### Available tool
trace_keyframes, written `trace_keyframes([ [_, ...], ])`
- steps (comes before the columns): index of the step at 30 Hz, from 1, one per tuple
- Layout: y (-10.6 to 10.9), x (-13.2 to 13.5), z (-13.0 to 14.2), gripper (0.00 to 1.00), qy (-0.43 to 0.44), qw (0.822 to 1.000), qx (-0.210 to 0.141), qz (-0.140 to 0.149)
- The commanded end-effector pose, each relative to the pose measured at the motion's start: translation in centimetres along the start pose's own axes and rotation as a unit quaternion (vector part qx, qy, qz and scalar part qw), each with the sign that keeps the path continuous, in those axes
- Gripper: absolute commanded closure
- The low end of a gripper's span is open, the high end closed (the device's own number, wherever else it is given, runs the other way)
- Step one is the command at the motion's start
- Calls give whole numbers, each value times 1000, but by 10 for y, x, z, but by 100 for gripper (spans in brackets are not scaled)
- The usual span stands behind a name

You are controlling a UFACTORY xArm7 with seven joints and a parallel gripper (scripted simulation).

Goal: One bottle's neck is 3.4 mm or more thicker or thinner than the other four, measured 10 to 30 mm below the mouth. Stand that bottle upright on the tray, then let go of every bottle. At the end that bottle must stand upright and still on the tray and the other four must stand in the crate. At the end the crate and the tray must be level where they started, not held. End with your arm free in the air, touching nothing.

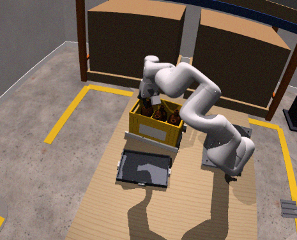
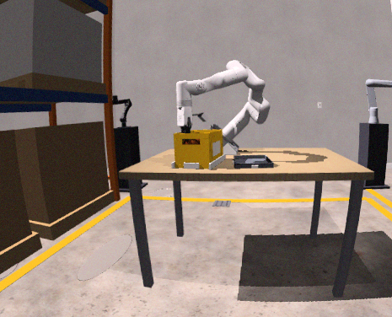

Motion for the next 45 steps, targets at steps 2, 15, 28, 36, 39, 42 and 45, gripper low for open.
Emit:
trace_keyframes([
  [2, 3, 0, 1, 100, 0, 1000, -3, 0],
  [15, 3, 0, 1, 35, 0, 1000, -3, 0],
  [28, 3, 0, 1, 35, 0, 1000, -3, 0],
  [36, 3, 0, 1, 35, 0, 1000, -3, 0],
  [39, 3, 0, 1, 35, 0, 1000, -3, 0],
  [42, 3, 0, 1, 35, 0, 1000, -3, 0],
  [45, 5, 0, 1, 35, 0, 1000, -3, 0],
])
Point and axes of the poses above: the point where the finger pads meet when closed, its own y axis back along the fingers, its own x axis across the jaws, z = x × y, the point moved 9 cm from there along y, back along the fingers, and after that the axes turned 7 degrees about y, right-handed, at the moved point
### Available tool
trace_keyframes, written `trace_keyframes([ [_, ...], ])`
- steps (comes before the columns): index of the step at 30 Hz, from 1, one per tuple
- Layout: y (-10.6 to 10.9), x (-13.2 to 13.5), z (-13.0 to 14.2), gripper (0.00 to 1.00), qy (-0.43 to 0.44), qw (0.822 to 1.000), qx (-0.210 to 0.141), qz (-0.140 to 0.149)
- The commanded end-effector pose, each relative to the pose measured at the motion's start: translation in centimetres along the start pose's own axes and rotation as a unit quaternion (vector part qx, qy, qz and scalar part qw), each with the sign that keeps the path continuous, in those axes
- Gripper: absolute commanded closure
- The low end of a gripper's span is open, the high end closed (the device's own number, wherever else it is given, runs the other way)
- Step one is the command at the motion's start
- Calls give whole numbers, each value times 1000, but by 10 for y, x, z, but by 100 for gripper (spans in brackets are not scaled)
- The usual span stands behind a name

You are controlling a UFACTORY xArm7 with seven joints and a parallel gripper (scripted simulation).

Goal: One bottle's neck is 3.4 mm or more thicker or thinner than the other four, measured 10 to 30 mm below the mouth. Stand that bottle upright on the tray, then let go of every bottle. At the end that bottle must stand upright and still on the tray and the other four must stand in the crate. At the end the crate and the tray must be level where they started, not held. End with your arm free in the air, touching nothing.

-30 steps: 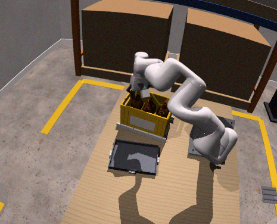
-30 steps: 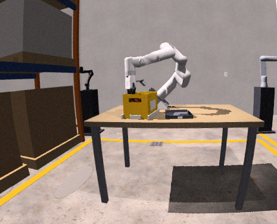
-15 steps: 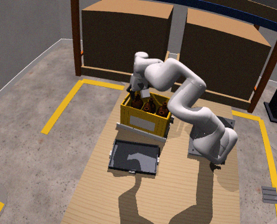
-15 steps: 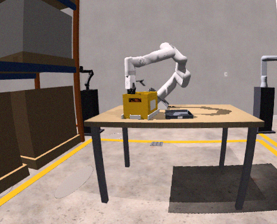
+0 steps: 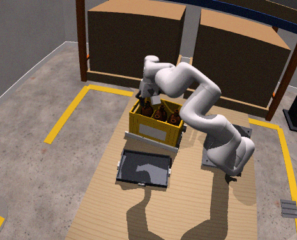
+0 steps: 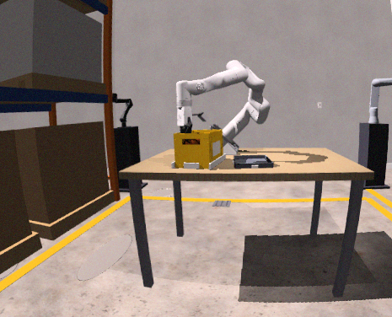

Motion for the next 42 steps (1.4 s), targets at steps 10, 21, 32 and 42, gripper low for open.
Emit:
trace_keyframes([
  [10, 27, 0, 1, 35, 0, 1000, -3, 0],
  [21, 57, 0, 0, 35, 0, 1000, -3, 0],
  [32, 79, 0, 0, 35, 0, 1000, -3, 0],
  [42, 85, 0, 0, 35, 0, 1000, -3, 0],
])
Point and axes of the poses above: the point where the finger pads meet when closed, its own y axis back along the fingers, its own x axis across the jaws, z = x × y, the point moved 9 cm from there along y, back along the fingers, and after that the axes turned 7 degrees about y, right-handed, at the moved point
